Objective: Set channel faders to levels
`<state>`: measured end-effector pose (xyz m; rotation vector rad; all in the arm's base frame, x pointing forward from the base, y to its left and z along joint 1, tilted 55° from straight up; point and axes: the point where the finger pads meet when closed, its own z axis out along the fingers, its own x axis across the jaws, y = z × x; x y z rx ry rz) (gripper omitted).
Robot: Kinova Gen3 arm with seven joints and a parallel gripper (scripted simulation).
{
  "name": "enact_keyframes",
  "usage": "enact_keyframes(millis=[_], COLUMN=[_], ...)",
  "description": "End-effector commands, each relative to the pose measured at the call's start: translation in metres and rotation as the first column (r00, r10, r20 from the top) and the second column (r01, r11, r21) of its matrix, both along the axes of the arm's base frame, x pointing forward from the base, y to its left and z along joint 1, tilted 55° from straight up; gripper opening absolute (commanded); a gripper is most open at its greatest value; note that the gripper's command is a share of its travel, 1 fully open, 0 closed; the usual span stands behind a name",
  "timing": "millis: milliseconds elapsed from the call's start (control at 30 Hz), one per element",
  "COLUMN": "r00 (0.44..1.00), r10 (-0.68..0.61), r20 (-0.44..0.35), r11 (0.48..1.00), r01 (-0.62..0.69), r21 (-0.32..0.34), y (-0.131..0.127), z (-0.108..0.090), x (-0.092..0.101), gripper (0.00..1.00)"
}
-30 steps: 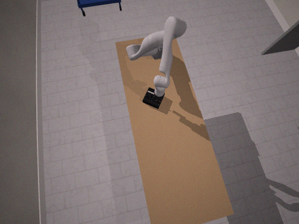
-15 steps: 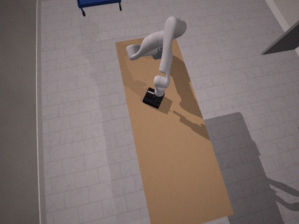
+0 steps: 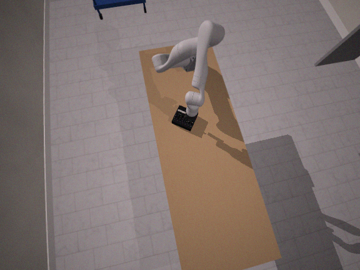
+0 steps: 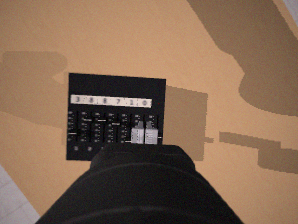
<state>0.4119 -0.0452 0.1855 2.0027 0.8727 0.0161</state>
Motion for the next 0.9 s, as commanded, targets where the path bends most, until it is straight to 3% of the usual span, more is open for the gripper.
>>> enact_keyframes(millis=[0,867], r00=[1.0,1.0], r10=[-0.002,-0.003], r20=[0.0,0.0], r11=[1.0,1.0], r01=[0.002,0.003], r21=[0.0,0.0], y=[-0.001,-0.012], z=[0.0,-0.01], x=[0.0,0.004], gripper=[0.0,0.0])
